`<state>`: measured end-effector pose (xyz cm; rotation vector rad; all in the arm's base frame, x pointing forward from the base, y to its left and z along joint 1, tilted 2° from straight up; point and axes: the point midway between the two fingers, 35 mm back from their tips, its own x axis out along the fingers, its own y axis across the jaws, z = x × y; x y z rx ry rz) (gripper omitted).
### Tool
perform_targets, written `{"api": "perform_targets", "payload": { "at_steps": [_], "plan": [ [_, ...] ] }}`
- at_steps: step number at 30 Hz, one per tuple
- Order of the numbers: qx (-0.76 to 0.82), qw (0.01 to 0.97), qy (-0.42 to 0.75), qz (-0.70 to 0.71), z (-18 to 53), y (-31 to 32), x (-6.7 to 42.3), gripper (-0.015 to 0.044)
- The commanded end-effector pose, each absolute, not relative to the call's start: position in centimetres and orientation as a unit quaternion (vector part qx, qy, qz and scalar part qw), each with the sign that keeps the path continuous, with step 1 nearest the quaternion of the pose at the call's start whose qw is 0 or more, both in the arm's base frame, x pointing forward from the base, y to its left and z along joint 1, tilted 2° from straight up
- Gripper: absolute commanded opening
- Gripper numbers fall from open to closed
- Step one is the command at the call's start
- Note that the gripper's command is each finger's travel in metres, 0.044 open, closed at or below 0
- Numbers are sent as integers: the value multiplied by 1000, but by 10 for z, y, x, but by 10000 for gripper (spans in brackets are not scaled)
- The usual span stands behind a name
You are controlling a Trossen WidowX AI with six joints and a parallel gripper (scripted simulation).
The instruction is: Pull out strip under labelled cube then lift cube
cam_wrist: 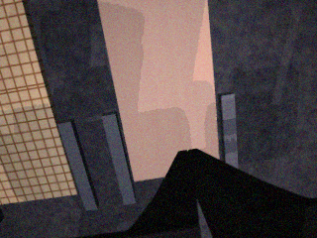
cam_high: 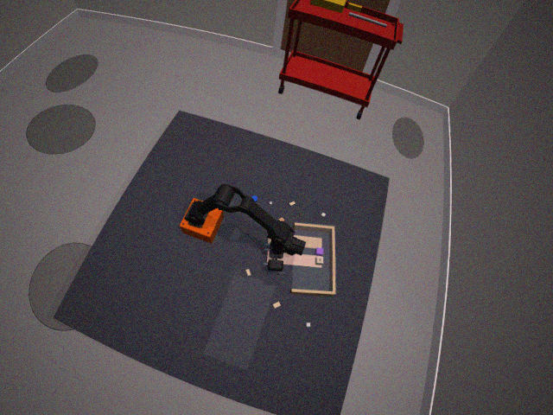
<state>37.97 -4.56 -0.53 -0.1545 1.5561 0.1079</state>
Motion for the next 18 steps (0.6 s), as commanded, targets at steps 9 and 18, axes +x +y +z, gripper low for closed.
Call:
{"api": "perform_targets", "payload": {
  "at_steps": [9,18],
  "plan": [
    [-68,705,705,51,-28,-44,377,0],
    [-68,704,705,51,-42,-44,376,0]
  ]
}}
